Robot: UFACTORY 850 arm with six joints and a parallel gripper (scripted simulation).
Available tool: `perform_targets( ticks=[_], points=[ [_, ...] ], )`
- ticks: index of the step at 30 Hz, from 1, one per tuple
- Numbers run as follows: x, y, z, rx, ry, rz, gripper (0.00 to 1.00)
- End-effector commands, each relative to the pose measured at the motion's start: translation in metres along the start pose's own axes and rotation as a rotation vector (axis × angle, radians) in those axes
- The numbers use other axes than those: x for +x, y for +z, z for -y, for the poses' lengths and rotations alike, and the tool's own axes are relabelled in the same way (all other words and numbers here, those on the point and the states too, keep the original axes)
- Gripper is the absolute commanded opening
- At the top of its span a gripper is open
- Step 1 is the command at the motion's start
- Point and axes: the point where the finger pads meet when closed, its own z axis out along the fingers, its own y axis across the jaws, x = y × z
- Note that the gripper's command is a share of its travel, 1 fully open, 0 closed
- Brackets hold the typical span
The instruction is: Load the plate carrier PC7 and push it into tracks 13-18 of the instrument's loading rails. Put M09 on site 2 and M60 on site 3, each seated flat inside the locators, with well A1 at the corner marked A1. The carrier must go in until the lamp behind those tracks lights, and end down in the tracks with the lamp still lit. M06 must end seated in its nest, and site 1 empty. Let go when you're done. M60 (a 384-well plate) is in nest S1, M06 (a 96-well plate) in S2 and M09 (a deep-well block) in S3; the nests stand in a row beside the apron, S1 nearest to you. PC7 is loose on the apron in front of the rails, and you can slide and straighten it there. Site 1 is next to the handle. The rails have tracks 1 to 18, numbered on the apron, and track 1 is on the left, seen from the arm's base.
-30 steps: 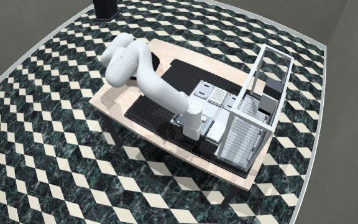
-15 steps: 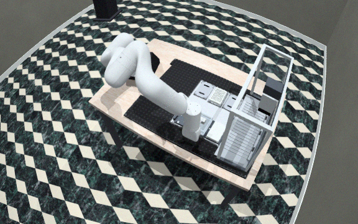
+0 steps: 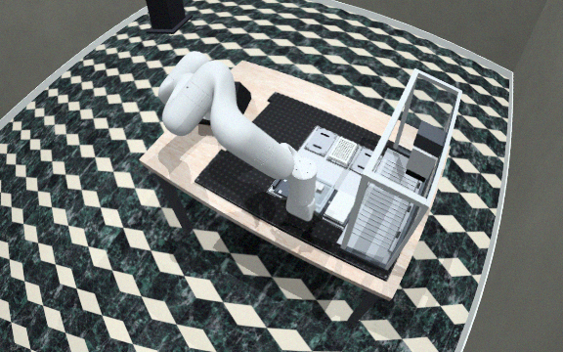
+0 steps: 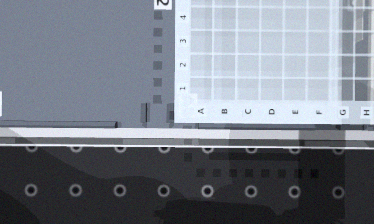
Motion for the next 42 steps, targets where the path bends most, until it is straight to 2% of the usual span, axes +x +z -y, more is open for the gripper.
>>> perform_targets(
  ticks=[1, 42],
  points=[
    [0.0, -0.006, -0.001, -0.001, 0.0, 0.0, 1.0],
    [0.0, -0.064, -0.001, -0.001, 0.0, 0.0, 1.0]
  ],
)
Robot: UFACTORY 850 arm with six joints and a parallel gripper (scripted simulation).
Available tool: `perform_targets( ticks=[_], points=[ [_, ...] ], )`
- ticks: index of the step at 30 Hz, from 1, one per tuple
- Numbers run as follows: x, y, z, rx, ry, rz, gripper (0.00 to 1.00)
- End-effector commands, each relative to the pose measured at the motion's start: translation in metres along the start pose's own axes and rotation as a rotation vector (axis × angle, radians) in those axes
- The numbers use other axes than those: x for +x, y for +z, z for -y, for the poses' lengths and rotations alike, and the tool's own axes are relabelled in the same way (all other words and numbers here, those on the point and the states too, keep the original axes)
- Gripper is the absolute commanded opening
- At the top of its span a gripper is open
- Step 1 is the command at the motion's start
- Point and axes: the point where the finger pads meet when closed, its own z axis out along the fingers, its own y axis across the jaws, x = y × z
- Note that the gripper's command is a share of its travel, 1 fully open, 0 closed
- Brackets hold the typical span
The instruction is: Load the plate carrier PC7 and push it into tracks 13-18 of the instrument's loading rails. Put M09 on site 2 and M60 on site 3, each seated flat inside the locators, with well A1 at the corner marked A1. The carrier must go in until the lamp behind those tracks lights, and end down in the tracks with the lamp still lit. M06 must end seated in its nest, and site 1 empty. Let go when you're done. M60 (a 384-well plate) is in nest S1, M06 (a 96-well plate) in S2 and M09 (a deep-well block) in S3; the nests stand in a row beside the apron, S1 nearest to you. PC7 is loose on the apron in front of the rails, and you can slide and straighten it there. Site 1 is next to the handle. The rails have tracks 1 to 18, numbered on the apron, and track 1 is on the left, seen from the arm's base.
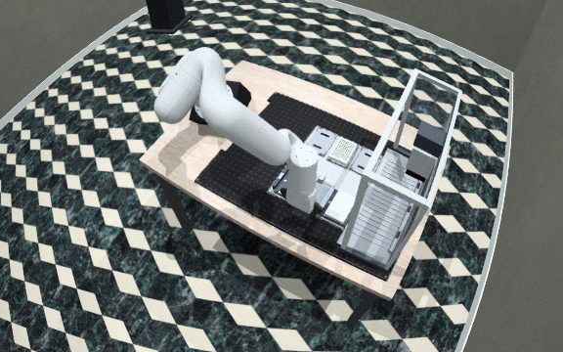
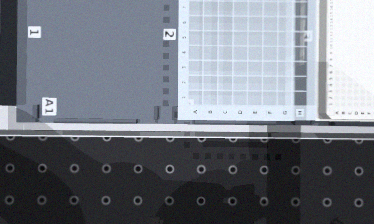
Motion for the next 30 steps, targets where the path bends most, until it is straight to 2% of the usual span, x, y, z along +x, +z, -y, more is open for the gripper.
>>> perform_targets(
  ticks=[1, 26, 30],
  points=[
    [0.0, -0.006, -0.001, -0.002, 0.001, 0.0, 1.0],
    [0.0, -0.044, -0.001, -0.002, 0.001, 0.0, 1.0],
    [0.0, -0.044, -0.001, -0.002, 0.001, 0.0, 1.0]
  ],
)
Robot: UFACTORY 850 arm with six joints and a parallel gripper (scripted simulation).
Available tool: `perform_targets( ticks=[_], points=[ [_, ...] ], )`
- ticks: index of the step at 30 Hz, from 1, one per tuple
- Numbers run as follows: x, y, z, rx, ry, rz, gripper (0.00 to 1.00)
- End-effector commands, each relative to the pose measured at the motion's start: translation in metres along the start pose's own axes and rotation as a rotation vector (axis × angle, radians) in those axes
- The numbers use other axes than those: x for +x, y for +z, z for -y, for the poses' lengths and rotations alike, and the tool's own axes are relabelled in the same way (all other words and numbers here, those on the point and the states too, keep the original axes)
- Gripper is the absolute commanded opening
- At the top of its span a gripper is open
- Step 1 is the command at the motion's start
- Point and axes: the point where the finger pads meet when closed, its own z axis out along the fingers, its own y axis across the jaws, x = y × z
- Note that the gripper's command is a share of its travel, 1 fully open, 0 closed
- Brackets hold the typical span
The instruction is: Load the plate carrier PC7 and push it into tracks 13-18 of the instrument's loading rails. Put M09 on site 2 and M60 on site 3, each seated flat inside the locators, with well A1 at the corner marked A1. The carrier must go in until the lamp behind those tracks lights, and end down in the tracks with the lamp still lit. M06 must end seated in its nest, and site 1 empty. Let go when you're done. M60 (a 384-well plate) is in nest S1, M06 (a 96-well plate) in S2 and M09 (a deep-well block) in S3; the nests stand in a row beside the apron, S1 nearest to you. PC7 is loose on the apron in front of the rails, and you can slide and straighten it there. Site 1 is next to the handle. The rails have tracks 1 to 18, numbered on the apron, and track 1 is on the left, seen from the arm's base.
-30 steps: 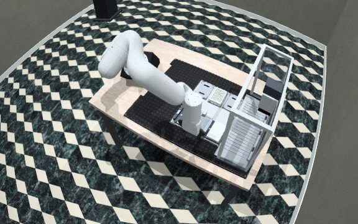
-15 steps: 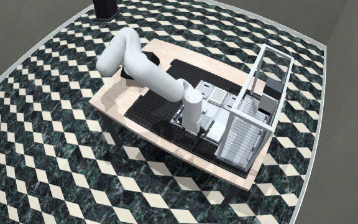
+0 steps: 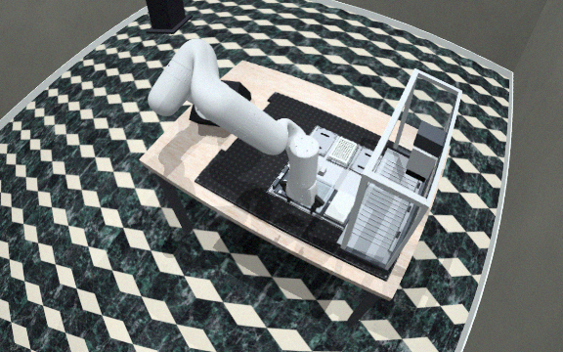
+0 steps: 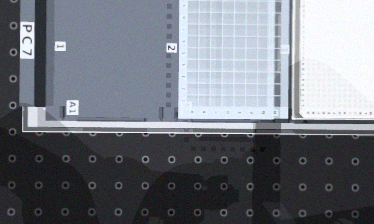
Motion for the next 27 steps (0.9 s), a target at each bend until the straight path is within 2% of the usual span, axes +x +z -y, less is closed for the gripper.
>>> perform_targets(
  ticks=[1, 6, 7, 27],
  points=[
    [0.0, -0.001, -0.001, -0.001, 0.0, 0.0, 1.0],
    [0.0, -0.001, -0.001, -0.001, 0.0, 0.0, 1.0],
    [0.003, -0.001, 0.004, -0.001, -0.033, 0.0, 0.82],
    [0.052, -0.001, 0.079, -0.001, -0.633, 0.0, 0.82]
  ],
)
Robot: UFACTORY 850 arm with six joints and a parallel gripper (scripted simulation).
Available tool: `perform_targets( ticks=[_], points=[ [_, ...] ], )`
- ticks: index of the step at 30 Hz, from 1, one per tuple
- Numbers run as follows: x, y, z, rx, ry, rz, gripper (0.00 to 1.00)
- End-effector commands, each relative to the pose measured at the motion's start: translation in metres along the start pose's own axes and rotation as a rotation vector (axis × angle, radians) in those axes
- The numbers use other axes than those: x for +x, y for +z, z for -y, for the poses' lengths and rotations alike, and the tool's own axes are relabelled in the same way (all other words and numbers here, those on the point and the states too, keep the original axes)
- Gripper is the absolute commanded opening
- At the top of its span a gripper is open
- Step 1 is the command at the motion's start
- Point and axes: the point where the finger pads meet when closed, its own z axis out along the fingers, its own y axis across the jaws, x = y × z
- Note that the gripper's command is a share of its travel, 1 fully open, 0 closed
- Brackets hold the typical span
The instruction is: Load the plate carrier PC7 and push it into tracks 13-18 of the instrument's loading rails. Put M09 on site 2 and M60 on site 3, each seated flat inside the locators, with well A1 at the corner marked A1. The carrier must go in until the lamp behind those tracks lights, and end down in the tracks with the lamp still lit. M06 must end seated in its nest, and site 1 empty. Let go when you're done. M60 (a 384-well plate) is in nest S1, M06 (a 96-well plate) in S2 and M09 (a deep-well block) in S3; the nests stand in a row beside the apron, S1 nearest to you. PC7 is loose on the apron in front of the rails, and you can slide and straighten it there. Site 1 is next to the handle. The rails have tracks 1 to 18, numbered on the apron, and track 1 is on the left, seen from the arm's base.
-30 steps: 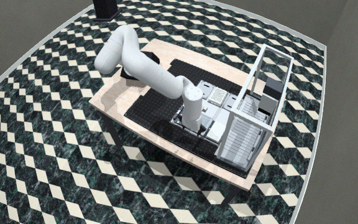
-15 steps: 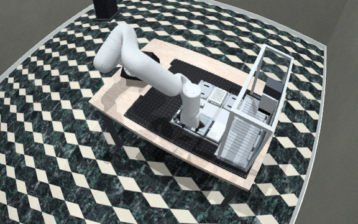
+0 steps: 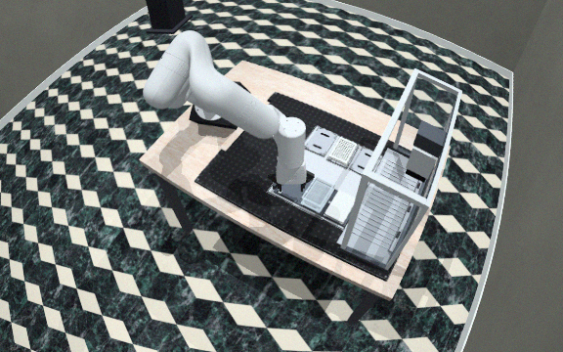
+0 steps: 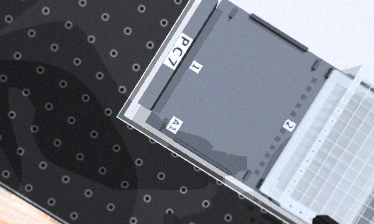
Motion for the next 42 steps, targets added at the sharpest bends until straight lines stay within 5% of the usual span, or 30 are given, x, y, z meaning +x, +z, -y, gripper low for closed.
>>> perform_targets(
  ticks=[1, 31, 42],
  points=[
    [0.016, -0.001, 0.007, -0.002, -0.119, 0.0, 0.82],
    [0.133, -0.001, 0.063, -0.002, -0.985, 0.0, 0.82],
    [0.133, -0.001, 0.063, -0.002, -1.023, 0.0, 0.82]
  ],
)
